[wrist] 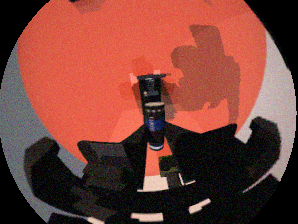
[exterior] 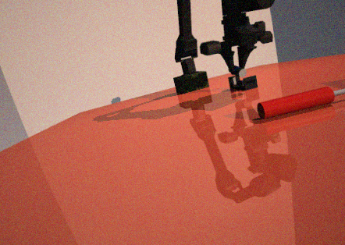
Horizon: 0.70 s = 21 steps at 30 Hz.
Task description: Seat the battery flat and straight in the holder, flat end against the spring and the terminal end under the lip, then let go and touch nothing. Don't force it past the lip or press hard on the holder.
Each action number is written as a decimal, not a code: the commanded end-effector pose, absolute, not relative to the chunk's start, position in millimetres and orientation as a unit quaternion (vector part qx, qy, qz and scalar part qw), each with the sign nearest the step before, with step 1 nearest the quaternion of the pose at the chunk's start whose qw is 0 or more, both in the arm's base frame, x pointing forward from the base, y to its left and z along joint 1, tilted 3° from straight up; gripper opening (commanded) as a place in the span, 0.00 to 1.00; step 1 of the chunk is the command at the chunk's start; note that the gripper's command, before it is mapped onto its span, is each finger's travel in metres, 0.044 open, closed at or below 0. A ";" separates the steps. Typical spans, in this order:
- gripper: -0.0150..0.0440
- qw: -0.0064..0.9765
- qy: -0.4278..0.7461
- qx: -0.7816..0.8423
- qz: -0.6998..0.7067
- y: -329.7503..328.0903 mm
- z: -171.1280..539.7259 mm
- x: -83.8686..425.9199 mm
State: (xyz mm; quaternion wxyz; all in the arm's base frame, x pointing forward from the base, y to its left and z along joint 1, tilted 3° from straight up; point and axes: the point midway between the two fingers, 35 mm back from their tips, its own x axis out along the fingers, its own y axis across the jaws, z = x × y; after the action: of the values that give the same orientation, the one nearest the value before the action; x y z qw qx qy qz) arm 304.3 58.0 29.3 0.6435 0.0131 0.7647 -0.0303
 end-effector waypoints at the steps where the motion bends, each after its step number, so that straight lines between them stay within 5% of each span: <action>1: 0.39 0.636 0.771 0.013 -0.027 58.6 27.1 305.2; 21: 0.39 0.584 0.811 0.011 -0.026 58.3 19.4 311.4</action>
State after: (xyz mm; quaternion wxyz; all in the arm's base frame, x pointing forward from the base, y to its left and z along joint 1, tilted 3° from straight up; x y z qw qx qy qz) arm 310.2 57.9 21.3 0.5919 0.0115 0.8054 -0.0291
